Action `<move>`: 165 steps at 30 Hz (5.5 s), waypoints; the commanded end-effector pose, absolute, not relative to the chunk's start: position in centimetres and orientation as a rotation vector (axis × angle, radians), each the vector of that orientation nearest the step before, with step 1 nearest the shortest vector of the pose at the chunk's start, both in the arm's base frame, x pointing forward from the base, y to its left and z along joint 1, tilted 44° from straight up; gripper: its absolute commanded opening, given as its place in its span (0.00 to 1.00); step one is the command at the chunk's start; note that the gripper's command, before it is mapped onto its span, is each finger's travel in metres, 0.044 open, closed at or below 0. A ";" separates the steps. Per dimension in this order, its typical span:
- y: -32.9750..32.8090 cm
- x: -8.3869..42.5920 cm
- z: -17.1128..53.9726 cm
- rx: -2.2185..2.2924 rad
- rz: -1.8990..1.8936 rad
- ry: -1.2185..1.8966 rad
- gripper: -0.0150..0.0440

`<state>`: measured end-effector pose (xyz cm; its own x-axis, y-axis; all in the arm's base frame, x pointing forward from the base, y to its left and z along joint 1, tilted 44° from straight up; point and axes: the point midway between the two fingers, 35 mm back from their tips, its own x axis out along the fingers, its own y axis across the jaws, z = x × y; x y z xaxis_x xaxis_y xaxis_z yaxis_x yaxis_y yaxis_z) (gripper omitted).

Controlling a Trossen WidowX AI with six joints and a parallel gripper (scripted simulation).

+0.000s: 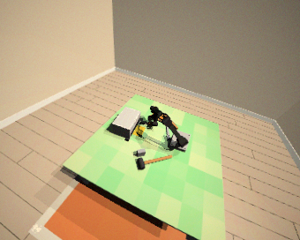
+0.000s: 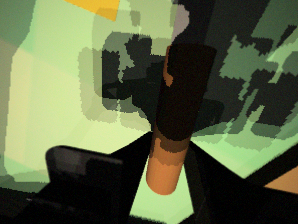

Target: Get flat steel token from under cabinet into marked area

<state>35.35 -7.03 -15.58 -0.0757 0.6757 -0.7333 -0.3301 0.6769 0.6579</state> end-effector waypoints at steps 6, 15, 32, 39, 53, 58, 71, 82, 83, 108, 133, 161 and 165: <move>-6.6 36.6 -15.3 0.309 0.852 1.414 0.25; -6.3 37.6 -15.1 0.309 0.852 1.413 0.25; -5.8 39.2 -14.8 0.310 0.853 1.412 0.25; -5.6 39.8 -14.6 0.310 0.853 1.412 0.25; -4.8 39.4 -14.0 0.311 0.854 1.412 0.25; -4.4 39.2 -13.6 0.311 0.854 1.412 0.25; -3.5 38.7 -12.8 0.312 0.855 1.412 0.25; -2.7 38.4 -12.0 0.312 0.855 1.412 0.25; -2.6 38.3 -12.0 0.313 0.855 1.412 0.25; -1.6 37.2 -11.0 0.314 0.856 1.413 0.25; -2.5 34.5 -11.6 0.313 0.855 1.415 0.25; -3.8 31.0 -12.4 0.313 0.853 1.417 0.25; -4.0 30.4 -12.5 0.313 0.853 1.417 0.25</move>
